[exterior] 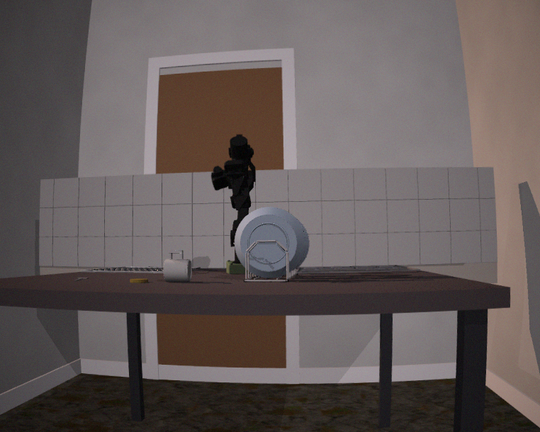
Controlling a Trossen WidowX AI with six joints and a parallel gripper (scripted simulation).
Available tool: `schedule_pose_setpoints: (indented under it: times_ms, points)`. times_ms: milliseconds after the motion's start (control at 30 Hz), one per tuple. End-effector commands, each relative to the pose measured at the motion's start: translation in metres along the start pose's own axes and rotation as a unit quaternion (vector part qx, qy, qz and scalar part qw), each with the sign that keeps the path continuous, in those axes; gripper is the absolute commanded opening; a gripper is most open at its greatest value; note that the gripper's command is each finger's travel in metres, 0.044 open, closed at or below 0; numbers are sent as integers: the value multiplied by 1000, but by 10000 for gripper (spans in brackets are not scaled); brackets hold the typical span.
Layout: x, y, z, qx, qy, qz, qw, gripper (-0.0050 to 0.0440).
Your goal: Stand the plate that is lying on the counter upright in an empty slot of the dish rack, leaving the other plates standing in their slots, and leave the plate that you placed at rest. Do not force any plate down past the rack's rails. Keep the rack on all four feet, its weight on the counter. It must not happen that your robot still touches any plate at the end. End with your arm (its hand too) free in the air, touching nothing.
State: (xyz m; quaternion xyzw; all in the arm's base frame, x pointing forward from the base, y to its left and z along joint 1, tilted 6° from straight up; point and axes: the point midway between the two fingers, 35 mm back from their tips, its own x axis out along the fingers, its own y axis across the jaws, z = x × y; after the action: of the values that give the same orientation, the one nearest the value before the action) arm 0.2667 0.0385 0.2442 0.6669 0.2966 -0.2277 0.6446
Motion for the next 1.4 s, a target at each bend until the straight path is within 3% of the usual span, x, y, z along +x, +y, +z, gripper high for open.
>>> schedule_pose_setpoints:
  times_ms: [0, 1367]
  points:
    - [-2, -1, 5, -2, 2, 2, 1000, 271]
    - [-16, -6, 49, -4, 4, 27, 1000, 271]
